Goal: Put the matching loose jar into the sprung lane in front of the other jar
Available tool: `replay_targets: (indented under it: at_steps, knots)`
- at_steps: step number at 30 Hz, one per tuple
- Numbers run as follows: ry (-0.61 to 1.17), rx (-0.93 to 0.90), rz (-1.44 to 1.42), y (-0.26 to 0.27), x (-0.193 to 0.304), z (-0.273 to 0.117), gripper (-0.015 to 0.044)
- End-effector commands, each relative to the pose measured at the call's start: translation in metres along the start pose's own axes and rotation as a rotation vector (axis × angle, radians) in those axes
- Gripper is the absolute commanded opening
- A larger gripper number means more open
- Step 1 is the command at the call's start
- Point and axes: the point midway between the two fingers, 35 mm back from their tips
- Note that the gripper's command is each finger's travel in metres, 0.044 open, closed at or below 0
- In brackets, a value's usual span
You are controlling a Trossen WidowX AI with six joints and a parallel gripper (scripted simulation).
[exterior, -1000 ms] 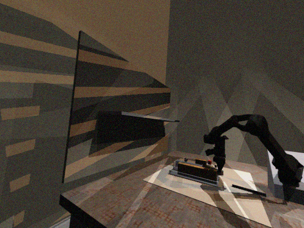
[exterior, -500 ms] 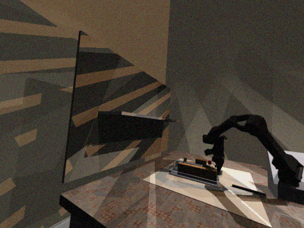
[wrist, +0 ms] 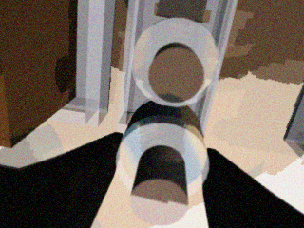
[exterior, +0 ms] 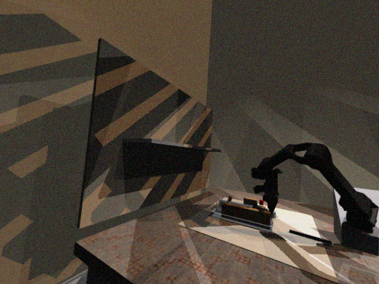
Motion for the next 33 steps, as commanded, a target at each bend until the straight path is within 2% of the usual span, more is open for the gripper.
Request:
replay_targets:
  at_steps: [1,33]
  knots:
    - [-0.016,-0.009,-0.009,0.002,-0.008,-0.001,0.0000]
    - [-0.017,-0.010,-0.010,0.005,-0.020,-0.004,0.0000]
Point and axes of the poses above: the point midway between the two fingers, 35 mm back from their tips, its own z axis out along the fingers, its own y axis across the jaws, x = y × z, and after that the axes turned 5 degrees about z, right-handed
